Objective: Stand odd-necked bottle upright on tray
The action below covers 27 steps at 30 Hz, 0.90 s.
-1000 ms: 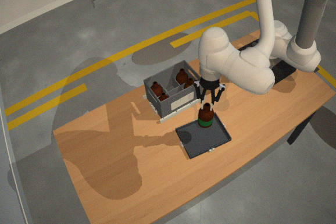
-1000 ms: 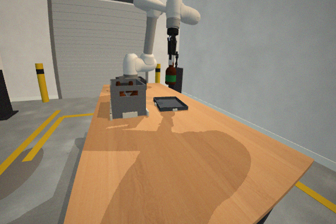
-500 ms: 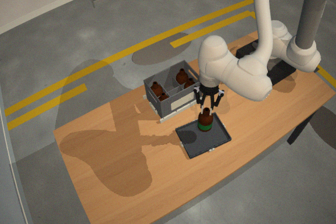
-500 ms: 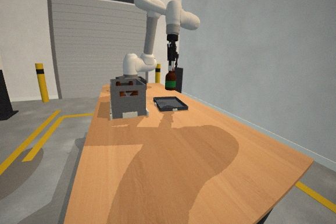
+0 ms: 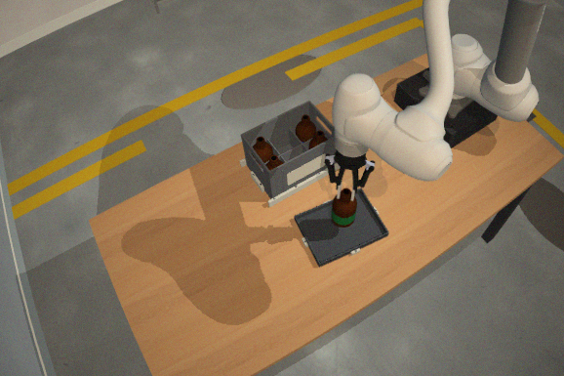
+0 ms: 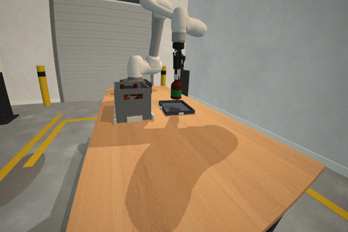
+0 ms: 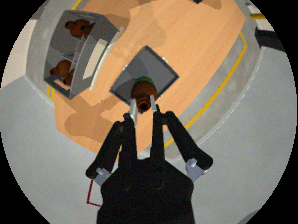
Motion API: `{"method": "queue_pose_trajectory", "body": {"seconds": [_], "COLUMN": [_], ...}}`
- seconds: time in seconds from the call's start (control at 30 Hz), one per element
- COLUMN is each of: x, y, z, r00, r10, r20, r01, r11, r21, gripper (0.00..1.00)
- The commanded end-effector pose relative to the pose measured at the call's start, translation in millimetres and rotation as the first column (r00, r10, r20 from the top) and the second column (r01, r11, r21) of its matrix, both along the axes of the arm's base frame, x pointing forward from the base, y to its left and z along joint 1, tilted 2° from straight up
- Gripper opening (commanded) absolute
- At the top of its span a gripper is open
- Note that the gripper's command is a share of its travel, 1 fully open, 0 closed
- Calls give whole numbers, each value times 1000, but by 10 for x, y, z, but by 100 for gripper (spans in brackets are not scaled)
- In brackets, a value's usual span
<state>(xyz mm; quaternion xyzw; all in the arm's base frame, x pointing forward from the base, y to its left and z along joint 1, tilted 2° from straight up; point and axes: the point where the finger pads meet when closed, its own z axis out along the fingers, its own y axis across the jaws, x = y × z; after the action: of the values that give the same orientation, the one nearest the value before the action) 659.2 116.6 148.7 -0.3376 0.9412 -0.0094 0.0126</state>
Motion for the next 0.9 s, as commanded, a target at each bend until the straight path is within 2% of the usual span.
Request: {"method": "queue_pose_trajectory", "body": {"seconds": [0.0, 0.43, 0.87], "x": [-7, -2, 0], "y": [-17, -22, -23], "z": [-97, -367, -470], "r00": [1000, 1000, 1000], "r10": [-7, -7, -7], "r20": [-2, -2, -2], "r01": [7, 7, 7], "r11": [1000, 1000, 1000], "r21": [-4, -4, -4], "gripper": [0, 0, 0]}}
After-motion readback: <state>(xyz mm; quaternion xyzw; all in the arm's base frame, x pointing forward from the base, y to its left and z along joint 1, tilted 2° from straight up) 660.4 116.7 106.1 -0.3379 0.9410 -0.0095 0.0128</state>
